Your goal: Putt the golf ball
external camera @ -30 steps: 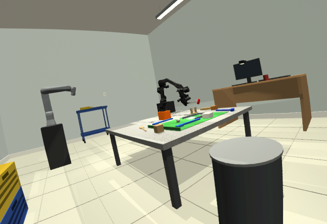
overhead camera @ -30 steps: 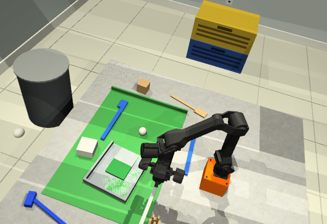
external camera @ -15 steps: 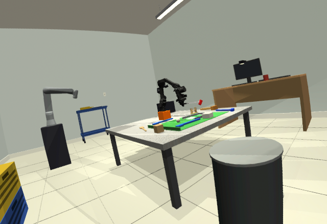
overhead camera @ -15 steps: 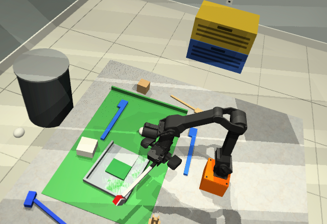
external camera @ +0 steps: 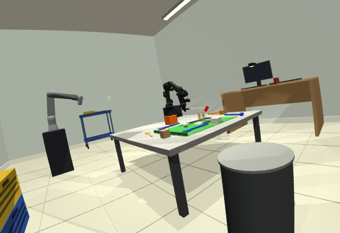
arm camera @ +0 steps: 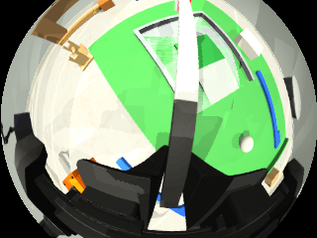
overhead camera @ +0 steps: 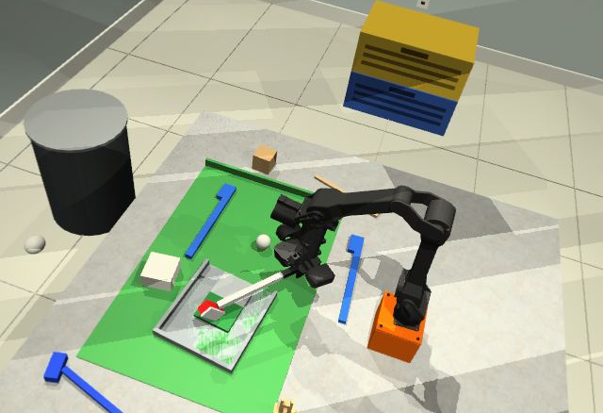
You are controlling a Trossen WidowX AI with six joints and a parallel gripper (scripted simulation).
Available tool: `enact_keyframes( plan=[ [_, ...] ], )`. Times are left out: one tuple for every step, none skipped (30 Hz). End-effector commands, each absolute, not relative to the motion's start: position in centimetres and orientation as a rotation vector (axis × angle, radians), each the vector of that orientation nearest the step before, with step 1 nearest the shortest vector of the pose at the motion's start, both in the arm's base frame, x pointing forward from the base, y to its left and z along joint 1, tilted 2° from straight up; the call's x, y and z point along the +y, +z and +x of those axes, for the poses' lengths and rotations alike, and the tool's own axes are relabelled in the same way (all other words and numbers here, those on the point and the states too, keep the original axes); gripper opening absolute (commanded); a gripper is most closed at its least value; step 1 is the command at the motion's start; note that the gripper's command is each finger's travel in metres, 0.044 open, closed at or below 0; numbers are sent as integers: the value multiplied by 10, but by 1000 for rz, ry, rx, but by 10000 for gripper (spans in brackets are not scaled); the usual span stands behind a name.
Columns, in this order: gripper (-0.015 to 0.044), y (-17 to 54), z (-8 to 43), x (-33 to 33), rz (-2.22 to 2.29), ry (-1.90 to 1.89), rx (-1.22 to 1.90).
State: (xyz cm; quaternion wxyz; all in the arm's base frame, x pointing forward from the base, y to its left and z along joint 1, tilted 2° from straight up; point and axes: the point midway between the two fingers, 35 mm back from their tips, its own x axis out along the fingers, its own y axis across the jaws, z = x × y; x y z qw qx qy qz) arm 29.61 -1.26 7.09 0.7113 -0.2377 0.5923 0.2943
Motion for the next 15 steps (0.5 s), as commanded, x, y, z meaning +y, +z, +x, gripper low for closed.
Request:
enact_keyframes(
  plan=[
    [0,72,294,-34,-474,578,1342],
    [0,72,293,-40,-463,562,1350],
    [0,72,291,-45,-452,545,1358],
    [0,72,290,-51,-441,529,1365],
    [0,72,288,-56,-430,512,1373],
    [0,72,286,-61,-420,497,1380],
    [0,72,285,-66,-406,481,1387],
    [0,72,283,-71,-392,463,1394],
    [0,72,281,-76,-378,445,1402],
    [0,72,279,-81,-360,424,1409],
    [0,72,278,-87,-340,403,1417],
    [0,72,276,-92,-321,381,1425],
    [0,72,274,-97,-301,359,1432],
    [0,72,271,-102,-282,338,1439],
    [0,72,269,-107,-262,316,1446]
  ],
)
